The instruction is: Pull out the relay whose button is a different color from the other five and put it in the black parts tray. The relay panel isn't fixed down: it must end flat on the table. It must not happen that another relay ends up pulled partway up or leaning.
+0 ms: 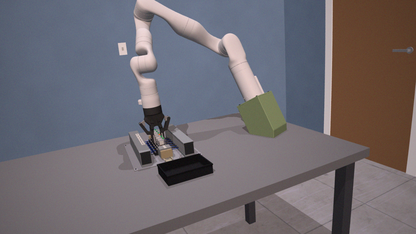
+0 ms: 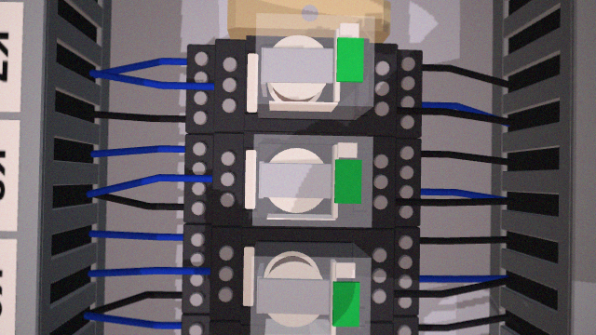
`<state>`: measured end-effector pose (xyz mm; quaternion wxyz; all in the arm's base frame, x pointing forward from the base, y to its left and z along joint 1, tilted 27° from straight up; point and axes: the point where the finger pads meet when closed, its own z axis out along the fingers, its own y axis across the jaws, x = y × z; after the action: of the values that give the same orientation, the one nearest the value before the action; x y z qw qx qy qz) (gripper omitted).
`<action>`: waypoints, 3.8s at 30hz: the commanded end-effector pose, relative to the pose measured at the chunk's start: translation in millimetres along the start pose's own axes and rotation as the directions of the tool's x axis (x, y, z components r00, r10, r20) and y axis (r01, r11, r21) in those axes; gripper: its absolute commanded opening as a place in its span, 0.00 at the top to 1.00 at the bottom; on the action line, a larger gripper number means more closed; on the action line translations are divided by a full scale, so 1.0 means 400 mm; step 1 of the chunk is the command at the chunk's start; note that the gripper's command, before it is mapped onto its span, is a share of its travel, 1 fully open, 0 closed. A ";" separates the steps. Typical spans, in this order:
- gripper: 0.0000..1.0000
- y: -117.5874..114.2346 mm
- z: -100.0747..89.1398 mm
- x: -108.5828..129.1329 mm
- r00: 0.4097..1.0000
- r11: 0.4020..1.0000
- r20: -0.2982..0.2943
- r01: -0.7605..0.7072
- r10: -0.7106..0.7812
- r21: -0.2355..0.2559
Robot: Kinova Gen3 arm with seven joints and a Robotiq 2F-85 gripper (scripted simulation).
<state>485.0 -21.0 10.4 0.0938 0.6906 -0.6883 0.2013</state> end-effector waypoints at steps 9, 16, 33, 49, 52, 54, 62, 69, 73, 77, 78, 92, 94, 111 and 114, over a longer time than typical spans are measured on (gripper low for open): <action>1.00 -0.002 -0.002 -0.001 1.000 1.000 0.000 0.003 -0.003 0.027; 1.00 -0.001 -0.002 -0.001 1.000 0.999 0.001 0.003 -0.003 0.032; 1.00 0.000 -0.002 -0.001 1.000 0.998 0.001 0.002 -0.002 0.056; 1.00 0.002 -0.002 -0.001 1.000 0.997 0.001 0.002 -0.002 0.081; 1.00 0.002 -0.002 -0.001 1.000 0.996 0.001 0.002 -0.002 0.084; 1.00 0.002 -0.002 -0.001 1.000 0.996 0.001 0.002 -0.002 0.087; 1.00 0.003 -0.002 -0.001 1.000 0.995 0.001 0.002 -0.002 0.095; 1.00 0.002 -0.001 -0.001 1.000 0.996 0.000 0.002 -0.002 0.087; 1.00 0.001 0.001 -0.001 1.000 0.998 0.000 0.002 -0.002 0.066; 1.00 0.001 0.001 -0.001 1.000 0.998 0.000 0.002 -0.002 0.057; 1.00 0.001 0.001 -0.001 1.000 0.999 0.001 0.002 -0.003 0.054; 1.00 -0.001 0.001 -0.001 1.000 1.000 0.000 0.004 -0.004 0.026; 1.00 -0.001 0.001 -0.001 1.000 1.000 0.000 0.004 -0.004 0.026; 1.00 -0.003 0.001 -0.001 1.000 1.000 0.000 0.004 -0.004 -0.001; 1.00 -0.003 0.001 -0.001 1.000 1.000 0.001 0.003 -0.003 -0.004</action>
<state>485.0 -21.0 10.4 0.0938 0.6906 -0.6882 0.2014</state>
